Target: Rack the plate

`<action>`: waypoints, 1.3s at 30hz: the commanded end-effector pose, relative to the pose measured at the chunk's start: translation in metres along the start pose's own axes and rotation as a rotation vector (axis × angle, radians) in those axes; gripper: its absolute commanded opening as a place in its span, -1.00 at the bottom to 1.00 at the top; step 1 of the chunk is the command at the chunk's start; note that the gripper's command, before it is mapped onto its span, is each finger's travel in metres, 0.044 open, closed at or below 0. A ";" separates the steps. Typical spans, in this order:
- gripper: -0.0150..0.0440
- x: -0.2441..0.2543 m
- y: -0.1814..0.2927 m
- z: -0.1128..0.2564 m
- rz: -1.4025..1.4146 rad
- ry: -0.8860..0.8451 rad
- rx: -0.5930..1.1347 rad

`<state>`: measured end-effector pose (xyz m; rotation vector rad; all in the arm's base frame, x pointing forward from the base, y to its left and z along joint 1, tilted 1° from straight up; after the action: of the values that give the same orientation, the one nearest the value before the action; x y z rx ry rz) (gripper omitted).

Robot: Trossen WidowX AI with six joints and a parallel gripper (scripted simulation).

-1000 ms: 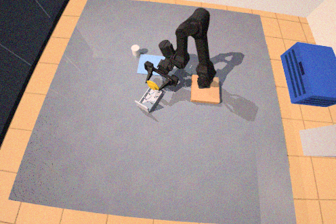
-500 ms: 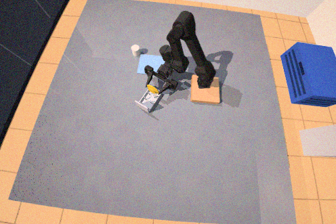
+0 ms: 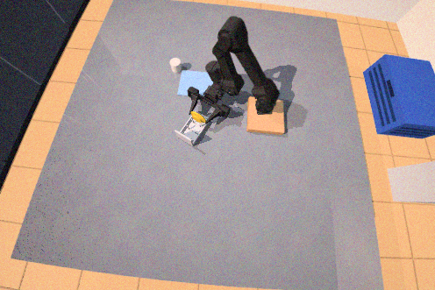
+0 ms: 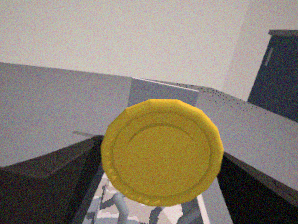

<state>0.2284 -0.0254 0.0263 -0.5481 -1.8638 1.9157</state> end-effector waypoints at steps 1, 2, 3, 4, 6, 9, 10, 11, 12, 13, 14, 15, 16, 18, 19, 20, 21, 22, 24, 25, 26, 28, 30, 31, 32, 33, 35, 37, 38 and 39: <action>-0.49 0.000 0.000 0.000 -0.004 0.000 0.000; -0.49 0.000 0.000 0.000 -0.004 0.000 0.000; -0.40 0.000 0.000 0.000 -0.002 0.000 0.000; -0.31 0.000 0.000 0.000 0.000 0.000 0.000; -0.14 0.000 0.000 0.000 0.000 0.000 0.000; 0.13 0.000 0.000 0.000 0.000 0.000 0.000; 0.22 0.000 0.000 0.000 0.000 0.000 0.000; 0.31 0.000 0.000 0.000 0.000 0.000 0.000; 0.40 0.000 0.000 0.000 0.000 0.000 0.000; 0.49 0.000 0.000 0.000 0.000 0.000 0.000; 0.58 0.000 0.000 0.000 0.000 0.000 0.000; 0.67 0.000 0.000 0.000 0.000 0.000 0.000; 0.75 0.000 0.000 0.000 0.000 0.000 0.000; 0.86 0.000 0.000 0.000 0.000 0.000 0.000; 0.86 0.000 0.000 0.000 0.000 0.000 0.000; 0.86 0.000 0.000 0.000 0.000 0.000 0.000; 0.86 0.000 0.000 0.000 0.000 0.000 0.000; 0.86 0.000 0.000 0.000 0.000 0.000 0.000; 0.86 0.000 0.000 0.000 0.000 0.000 0.000; 0.86 0.000 0.000 0.000 0.000 0.000 0.000; 0.86 0.000 -0.002 0.000 -0.001 0.000 0.000; 0.86 -0.003 -0.013 0.000 -0.006 0.002 -0.003; 0.86 -0.006 -0.031 0.001 -0.016 0.004 -0.008; 0.86 -0.007 -0.040 0.001 -0.020 0.006 -0.011; 0.86 -0.008 -0.049 0.001 -0.025 0.007 -0.013; 0.86 -0.008 -0.058 0.001 -0.029 0.007 -0.016; 0.86 -0.007 -0.076 0.002 -0.039 0.009 -0.021; 0.86 -0.009 -0.093 0.002 -0.048 0.010 -0.027; 0.86 -0.009 -0.102 0.003 -0.053 0.010 -0.030; 0.86 -0.009 -0.108 0.003 -0.057 0.010 -0.032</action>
<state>0.2377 -0.0308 0.1086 -0.5237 -1.8818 1.8685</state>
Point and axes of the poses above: the point midway between the two fingers, 35 mm back from their tips, its own z axis back along the fingers, its own x axis across the jaws, y = z × x, the point moved 6 cm from there along z, back along the fingers, and after that the axes turned 4 degrees about -z, right-handed, at the moved point
